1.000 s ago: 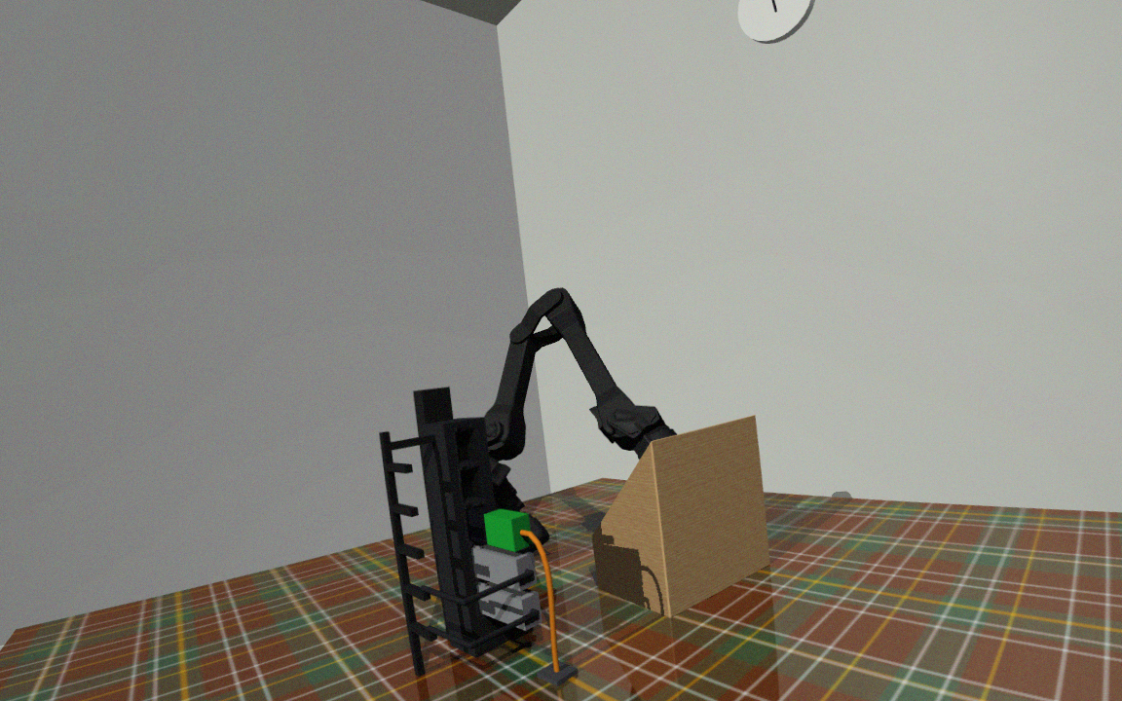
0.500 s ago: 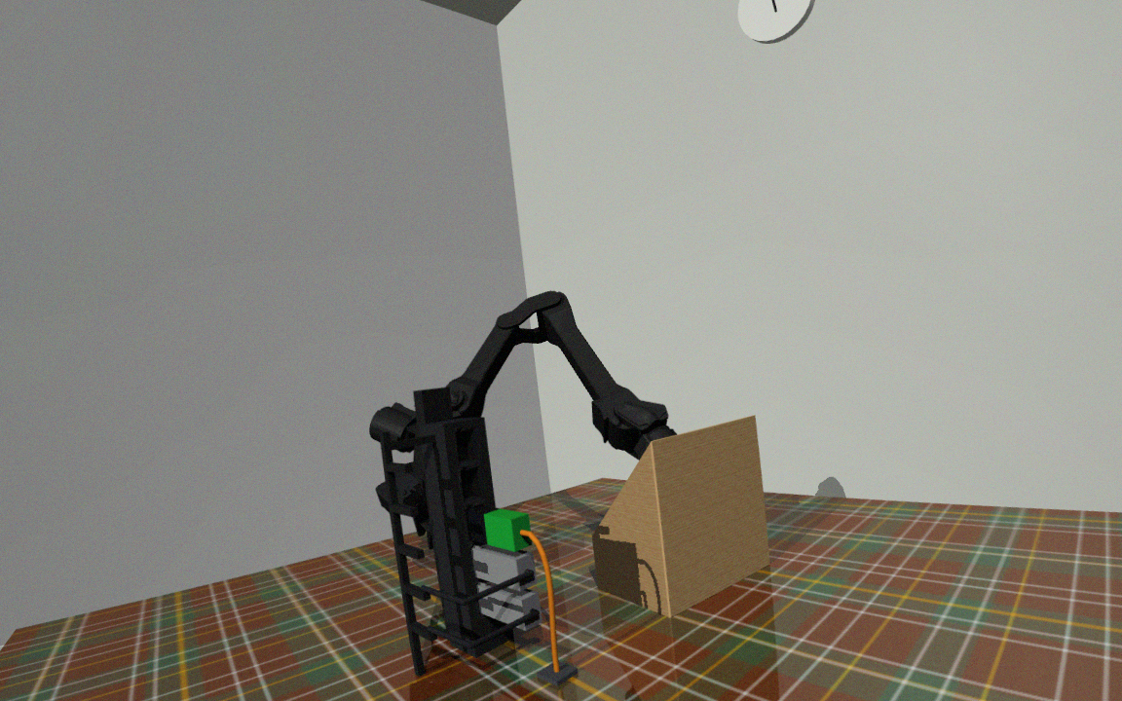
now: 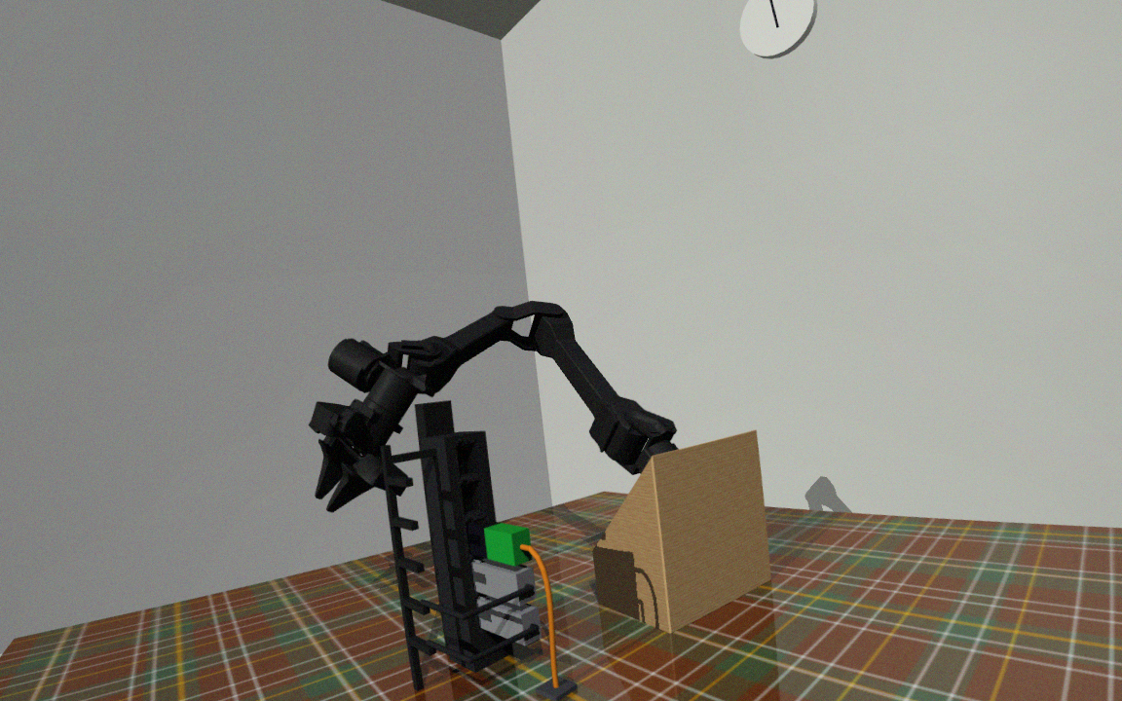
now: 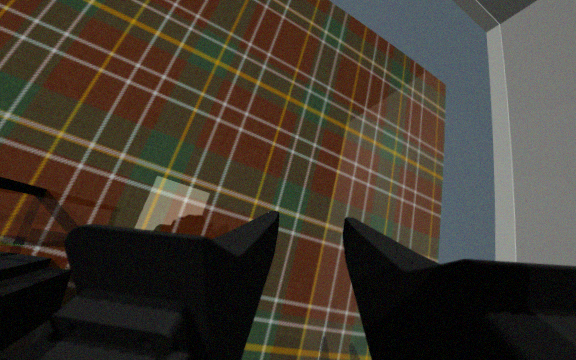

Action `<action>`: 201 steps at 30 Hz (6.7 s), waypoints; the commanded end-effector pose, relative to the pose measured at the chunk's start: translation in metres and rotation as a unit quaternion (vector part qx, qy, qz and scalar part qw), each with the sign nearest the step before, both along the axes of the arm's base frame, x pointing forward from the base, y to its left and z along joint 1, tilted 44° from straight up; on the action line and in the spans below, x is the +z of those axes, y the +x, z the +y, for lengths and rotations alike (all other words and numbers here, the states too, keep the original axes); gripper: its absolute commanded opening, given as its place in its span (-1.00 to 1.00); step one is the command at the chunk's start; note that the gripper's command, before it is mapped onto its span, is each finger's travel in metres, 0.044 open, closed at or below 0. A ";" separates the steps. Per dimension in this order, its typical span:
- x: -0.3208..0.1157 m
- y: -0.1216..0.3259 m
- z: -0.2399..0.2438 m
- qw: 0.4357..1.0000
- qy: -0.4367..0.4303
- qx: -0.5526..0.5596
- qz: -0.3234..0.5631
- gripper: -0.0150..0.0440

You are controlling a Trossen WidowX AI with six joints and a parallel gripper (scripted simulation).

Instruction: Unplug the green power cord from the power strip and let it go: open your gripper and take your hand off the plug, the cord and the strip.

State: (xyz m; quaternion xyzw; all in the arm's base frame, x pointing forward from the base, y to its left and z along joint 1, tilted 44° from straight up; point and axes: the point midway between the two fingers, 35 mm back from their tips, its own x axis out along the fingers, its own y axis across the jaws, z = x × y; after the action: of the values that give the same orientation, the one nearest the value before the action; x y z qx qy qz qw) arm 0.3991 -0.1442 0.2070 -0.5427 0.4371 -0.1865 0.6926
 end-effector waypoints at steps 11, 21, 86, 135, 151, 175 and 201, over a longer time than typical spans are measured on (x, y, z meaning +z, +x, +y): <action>-0.015 0.046 0.149 0.975 0.064 0.207 0.049 0.05; -0.131 -0.006 0.220 0.915 0.050 0.261 0.304 0.05; -0.199 -0.119 0.176 0.726 -0.073 0.217 0.648 0.05; -0.228 -0.125 0.215 0.727 -0.070 0.220 0.647 -0.49; -0.225 -0.125 0.212 0.726 -0.072 0.221 0.647 0.05; -0.203 -0.121 0.197 0.726 -0.073 0.218 0.648 0.05; -0.202 -0.119 0.178 0.726 -0.073 0.217 0.648 0.05</action>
State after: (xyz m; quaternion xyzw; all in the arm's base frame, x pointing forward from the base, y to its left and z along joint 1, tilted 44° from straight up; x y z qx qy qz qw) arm 0.2799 0.0368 0.0063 -0.6592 0.6350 0.3350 0.2236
